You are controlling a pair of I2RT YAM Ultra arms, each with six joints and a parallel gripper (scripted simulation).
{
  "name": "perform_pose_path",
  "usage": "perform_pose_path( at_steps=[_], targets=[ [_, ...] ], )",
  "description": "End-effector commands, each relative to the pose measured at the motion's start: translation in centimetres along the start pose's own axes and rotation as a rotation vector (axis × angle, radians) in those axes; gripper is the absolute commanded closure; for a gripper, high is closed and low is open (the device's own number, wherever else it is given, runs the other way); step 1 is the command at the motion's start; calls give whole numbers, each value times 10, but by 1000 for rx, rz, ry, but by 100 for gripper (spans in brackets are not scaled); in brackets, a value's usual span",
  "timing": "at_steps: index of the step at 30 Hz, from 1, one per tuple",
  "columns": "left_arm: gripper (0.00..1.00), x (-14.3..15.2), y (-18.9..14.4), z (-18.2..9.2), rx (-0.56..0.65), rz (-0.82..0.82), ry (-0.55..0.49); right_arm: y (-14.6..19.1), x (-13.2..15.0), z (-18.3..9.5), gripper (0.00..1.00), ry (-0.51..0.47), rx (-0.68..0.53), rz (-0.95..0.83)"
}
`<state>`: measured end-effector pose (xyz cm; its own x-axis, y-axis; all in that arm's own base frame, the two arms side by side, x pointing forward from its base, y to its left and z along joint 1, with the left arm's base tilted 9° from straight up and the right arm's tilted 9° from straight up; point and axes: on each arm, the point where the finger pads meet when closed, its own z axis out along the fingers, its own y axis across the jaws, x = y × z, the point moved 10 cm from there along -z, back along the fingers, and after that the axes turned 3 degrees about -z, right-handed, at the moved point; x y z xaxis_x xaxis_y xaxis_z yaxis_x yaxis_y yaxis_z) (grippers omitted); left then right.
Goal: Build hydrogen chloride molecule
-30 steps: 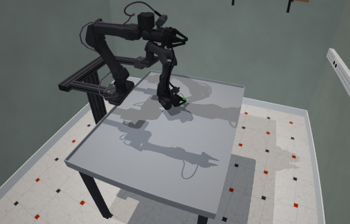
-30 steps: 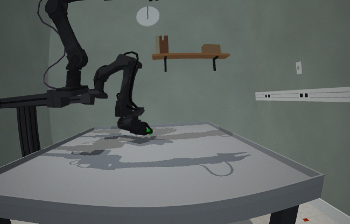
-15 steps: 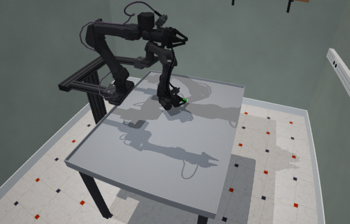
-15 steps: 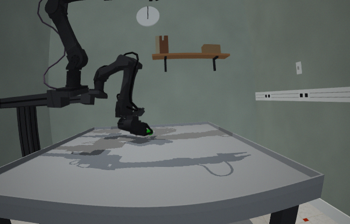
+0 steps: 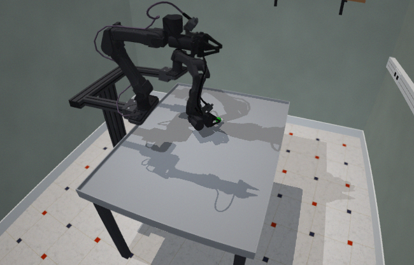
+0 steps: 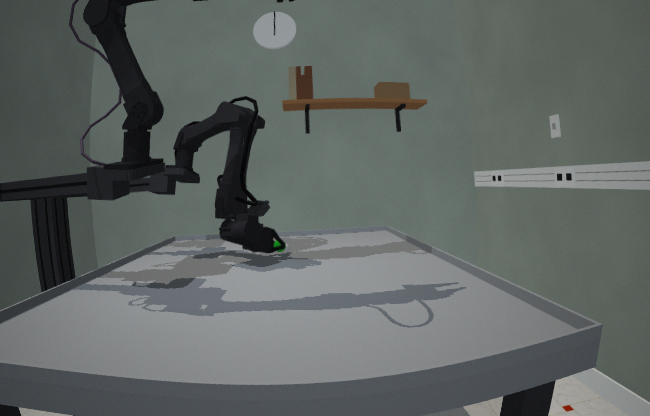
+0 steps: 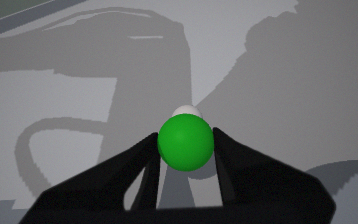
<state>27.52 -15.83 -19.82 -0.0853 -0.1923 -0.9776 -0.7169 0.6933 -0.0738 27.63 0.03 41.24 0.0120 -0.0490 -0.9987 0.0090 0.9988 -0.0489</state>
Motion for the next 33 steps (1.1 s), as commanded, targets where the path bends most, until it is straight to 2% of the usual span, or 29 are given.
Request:
perform_pose_path(
  at_steps=[1,12,13,33],
  targets=[
    [100,-1,-3,1,-6,-6,-29,2,-25,-10,64,-76,-16,-10],
    [100,-1,-8,1,-4,-15,-29,2,-25,-10,64,-76,-16,-10],
    [51,-1,-8,1,-4,-15,-29,2,-25,-10,64,-76,-16,-10],
    [51,-1,-8,1,-4,-15,-29,2,-25,-10,64,-76,-16,-10]
  ],
)
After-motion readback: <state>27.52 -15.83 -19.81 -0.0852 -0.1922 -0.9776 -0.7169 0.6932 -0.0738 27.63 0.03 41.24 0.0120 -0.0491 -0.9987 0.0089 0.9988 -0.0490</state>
